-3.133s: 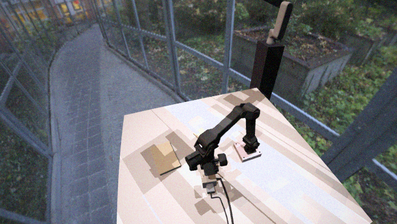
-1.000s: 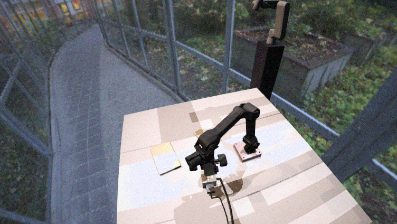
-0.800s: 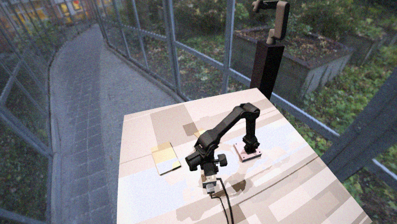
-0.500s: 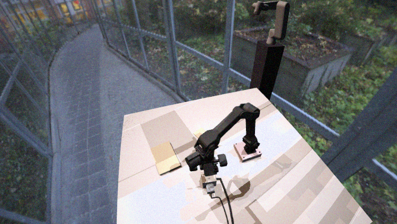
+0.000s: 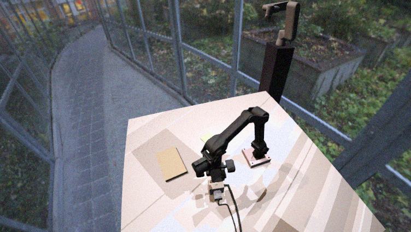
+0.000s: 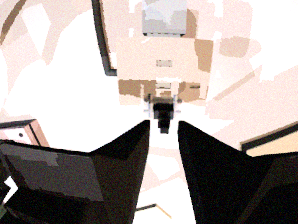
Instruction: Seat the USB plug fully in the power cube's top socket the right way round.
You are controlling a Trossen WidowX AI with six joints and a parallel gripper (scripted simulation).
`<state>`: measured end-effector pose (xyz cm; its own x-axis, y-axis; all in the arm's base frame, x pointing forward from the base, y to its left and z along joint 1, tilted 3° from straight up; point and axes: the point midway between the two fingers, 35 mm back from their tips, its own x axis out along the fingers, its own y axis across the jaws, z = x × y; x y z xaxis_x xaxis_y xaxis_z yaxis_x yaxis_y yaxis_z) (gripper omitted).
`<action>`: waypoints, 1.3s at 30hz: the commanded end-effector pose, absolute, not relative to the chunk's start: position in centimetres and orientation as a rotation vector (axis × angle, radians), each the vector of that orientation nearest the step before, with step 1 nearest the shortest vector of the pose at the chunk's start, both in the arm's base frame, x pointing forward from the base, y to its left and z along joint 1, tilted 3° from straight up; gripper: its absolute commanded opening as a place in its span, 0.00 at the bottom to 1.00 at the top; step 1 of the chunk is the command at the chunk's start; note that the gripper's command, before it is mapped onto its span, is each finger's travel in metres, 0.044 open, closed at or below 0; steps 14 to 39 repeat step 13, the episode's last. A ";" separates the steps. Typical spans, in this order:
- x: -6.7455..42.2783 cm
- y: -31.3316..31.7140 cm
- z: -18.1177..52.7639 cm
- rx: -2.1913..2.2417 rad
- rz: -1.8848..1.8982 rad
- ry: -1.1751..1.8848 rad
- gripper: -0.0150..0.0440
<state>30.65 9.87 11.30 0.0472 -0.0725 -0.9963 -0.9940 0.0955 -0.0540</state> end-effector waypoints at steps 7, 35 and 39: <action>30.6 9.9 11.8 -1.211 1.066 1.267 0.42; 30.6 9.9 12.4 -1.211 1.066 1.267 0.42; 30.6 9.9 12.4 -1.211 1.066 1.267 0.42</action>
